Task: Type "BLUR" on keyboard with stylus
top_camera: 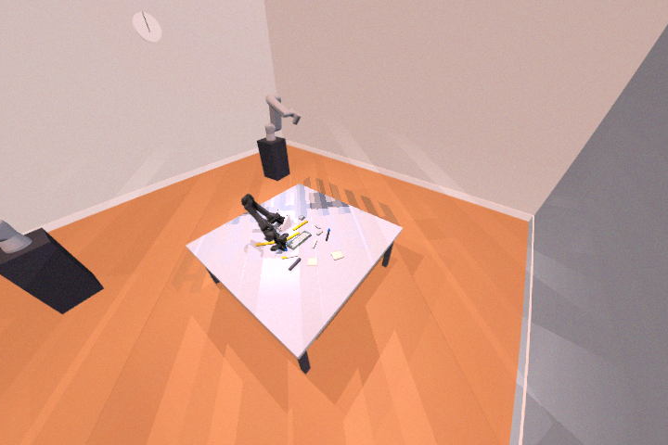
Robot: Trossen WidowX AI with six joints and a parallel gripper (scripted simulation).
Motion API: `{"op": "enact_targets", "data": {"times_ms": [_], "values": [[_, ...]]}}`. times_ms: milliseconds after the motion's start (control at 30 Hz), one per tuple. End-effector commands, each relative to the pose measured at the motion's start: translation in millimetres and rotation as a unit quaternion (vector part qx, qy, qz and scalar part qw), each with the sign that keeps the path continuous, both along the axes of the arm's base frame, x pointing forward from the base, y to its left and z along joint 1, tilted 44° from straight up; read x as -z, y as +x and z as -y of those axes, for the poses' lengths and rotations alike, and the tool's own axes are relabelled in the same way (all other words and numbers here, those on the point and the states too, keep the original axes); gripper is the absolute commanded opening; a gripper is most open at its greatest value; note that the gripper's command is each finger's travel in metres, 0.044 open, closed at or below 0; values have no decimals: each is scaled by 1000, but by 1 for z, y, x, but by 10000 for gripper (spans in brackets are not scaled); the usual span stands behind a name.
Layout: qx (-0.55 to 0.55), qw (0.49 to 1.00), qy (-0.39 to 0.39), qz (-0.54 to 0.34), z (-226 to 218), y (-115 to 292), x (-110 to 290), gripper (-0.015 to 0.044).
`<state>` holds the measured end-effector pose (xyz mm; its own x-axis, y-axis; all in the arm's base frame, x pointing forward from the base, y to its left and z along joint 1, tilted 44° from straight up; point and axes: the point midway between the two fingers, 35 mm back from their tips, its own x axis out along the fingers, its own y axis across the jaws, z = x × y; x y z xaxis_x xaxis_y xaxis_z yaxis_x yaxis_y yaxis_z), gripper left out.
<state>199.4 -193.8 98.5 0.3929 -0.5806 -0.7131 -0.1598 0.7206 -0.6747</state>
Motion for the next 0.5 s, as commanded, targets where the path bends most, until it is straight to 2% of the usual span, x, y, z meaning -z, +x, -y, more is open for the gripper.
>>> {"op": "enact_targets", "data": {"times_ms": [0,467], "values": [[1,1000,-1,1,0,0,-1,0],[0,1000,2,0,-34,6,-35,0]]}}
